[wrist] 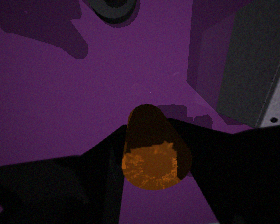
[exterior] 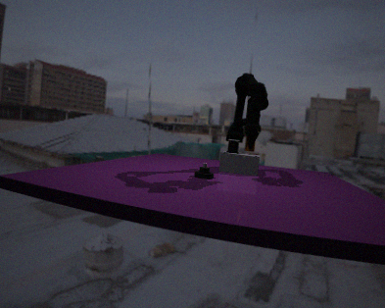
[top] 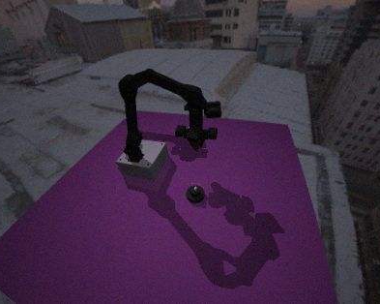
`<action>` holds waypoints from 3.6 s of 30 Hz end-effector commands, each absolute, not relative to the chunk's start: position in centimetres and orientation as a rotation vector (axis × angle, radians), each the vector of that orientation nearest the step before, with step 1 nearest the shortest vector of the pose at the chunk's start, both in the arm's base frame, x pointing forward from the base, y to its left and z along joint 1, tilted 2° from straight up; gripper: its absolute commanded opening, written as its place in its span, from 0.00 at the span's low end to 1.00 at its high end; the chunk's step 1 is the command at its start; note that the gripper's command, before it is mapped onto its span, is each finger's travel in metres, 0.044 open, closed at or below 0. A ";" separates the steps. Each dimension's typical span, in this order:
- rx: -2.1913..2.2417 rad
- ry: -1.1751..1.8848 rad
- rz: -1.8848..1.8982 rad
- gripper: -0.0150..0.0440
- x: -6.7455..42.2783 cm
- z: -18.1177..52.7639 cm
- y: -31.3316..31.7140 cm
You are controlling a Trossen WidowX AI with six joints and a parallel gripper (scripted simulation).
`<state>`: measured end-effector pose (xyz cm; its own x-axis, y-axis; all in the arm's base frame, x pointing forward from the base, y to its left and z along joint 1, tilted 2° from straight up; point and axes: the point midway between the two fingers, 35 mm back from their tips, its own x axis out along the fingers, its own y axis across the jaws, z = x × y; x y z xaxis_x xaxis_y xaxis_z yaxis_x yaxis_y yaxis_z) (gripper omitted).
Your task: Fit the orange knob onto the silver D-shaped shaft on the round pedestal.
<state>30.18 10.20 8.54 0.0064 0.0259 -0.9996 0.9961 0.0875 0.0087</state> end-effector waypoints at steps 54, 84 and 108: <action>1.161 1.248 -1.118 0.25 34.1 4.4 -5.6; 0.859 1.391 -0.824 0.25 34.0 3.7 -8.5; 0.789 1.419 -0.754 0.25 34.0 1.1 -8.1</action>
<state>34.05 -8.04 1.54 0.0230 0.0166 -0.9996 0.8396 0.5425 0.0283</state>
